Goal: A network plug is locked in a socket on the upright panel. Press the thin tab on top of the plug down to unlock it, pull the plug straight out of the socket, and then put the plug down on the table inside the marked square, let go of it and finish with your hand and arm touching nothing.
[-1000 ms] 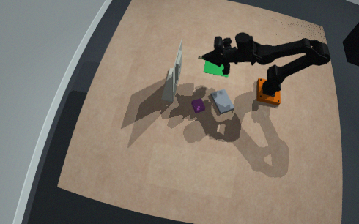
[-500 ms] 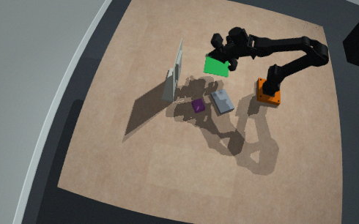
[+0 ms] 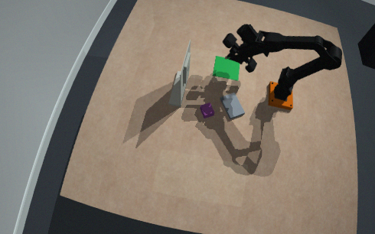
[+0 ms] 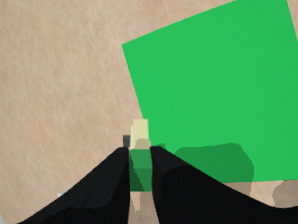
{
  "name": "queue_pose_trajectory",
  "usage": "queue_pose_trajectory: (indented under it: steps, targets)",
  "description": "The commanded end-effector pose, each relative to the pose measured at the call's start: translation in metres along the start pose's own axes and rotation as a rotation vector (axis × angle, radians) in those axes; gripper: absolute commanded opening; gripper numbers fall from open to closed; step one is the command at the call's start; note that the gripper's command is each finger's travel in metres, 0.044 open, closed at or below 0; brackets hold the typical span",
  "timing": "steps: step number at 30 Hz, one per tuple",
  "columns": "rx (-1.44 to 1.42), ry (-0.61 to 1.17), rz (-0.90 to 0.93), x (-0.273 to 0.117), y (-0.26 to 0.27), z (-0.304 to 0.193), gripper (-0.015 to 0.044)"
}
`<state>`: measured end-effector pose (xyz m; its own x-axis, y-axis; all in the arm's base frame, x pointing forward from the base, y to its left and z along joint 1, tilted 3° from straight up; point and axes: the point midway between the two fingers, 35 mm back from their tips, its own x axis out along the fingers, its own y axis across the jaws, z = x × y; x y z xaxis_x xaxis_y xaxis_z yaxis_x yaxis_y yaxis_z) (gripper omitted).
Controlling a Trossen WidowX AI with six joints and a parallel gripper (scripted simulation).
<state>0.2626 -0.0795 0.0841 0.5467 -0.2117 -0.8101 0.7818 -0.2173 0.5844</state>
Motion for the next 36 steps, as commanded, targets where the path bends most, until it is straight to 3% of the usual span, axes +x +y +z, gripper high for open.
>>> queue_pose_trajectory:
  steps: [1,36]
  targets:
    - [0.010,-0.011,-0.022,0.001,-0.002,0.003,0.0000]
    - [0.011,-0.012,-0.022,0.048,-0.036,0.003,0.0000]
